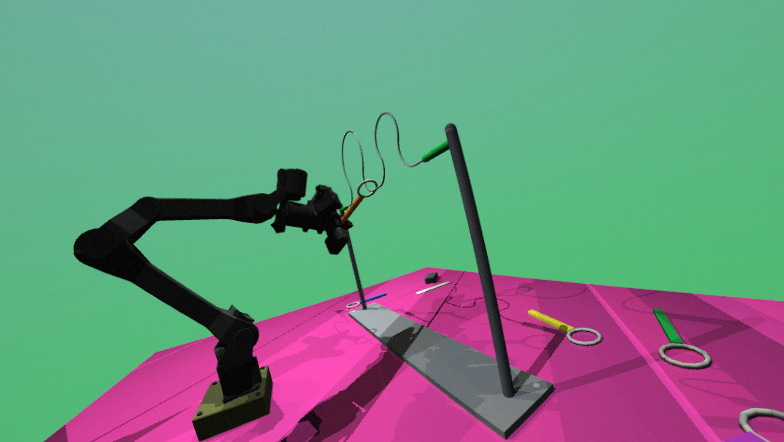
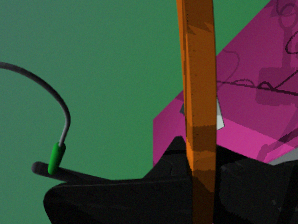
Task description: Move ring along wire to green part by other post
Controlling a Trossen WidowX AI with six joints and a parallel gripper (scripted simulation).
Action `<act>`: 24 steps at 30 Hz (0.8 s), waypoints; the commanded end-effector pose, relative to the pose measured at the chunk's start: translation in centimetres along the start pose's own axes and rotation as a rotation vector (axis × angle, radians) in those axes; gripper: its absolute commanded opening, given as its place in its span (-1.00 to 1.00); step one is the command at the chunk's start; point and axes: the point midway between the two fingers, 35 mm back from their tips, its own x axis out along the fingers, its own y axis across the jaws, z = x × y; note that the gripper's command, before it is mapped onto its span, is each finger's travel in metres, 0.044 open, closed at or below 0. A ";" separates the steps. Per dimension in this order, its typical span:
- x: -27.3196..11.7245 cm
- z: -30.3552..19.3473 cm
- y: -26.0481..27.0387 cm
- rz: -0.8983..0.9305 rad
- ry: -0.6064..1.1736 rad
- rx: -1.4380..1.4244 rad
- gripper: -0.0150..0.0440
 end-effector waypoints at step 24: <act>-1.3 2.9 9.4 0.322 -0.018 0.573 -1.00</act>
